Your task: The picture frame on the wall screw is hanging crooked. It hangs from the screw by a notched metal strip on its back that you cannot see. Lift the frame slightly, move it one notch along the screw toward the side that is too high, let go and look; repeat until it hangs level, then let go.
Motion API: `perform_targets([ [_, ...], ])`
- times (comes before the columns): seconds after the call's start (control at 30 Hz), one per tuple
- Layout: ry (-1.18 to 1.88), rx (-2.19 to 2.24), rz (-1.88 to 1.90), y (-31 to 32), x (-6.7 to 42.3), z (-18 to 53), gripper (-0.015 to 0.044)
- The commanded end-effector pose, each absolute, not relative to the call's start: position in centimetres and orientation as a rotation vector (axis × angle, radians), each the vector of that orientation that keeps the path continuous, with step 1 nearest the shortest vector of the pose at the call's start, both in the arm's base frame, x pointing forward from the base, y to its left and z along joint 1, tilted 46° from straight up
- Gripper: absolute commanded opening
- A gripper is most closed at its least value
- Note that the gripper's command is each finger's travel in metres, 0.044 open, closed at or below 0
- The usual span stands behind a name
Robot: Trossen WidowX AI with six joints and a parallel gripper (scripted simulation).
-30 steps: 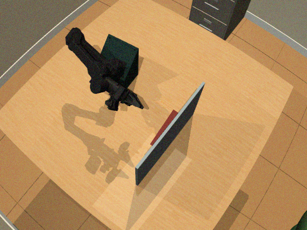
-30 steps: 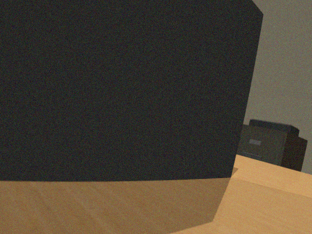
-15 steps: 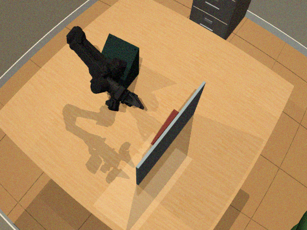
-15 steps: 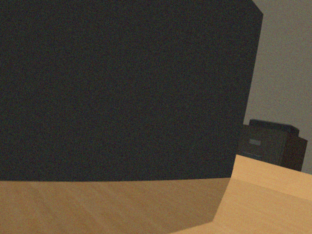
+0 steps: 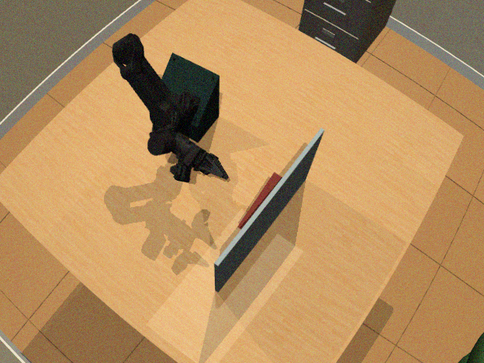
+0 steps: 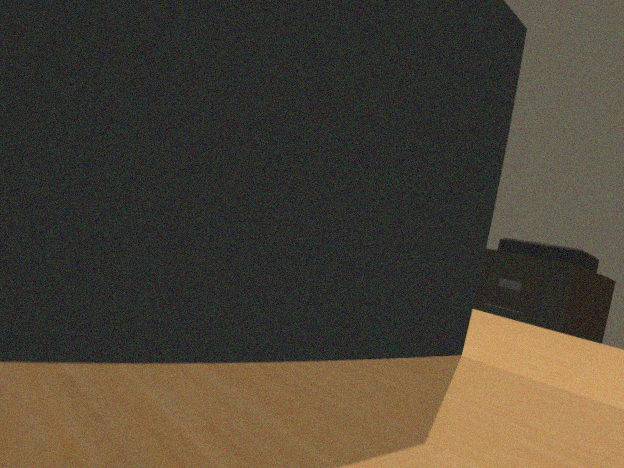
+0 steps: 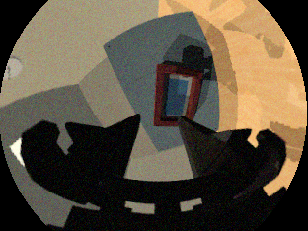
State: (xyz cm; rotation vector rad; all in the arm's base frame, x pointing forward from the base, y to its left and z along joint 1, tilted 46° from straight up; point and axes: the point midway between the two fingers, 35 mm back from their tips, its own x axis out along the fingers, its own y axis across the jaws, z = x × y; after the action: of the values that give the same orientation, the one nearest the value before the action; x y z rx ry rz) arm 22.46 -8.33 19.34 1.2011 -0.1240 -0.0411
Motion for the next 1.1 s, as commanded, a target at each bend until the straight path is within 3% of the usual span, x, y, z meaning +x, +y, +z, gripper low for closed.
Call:
perform_targets([
  [0.0,-0.116,1.211,-0.042,-8.4,22.4,18.9,0.0260],
  [0.43,-0.116,1.211,-0.042,-8.4,23.1,19.1,0.0260],
  [0.87,-0.119,1.212,-0.040,-9.1,30.2,19.5,0.0260],
  [1.07,-0.119,1.212,-0.040,-9.1,30.6,19.4,0.0260],
])
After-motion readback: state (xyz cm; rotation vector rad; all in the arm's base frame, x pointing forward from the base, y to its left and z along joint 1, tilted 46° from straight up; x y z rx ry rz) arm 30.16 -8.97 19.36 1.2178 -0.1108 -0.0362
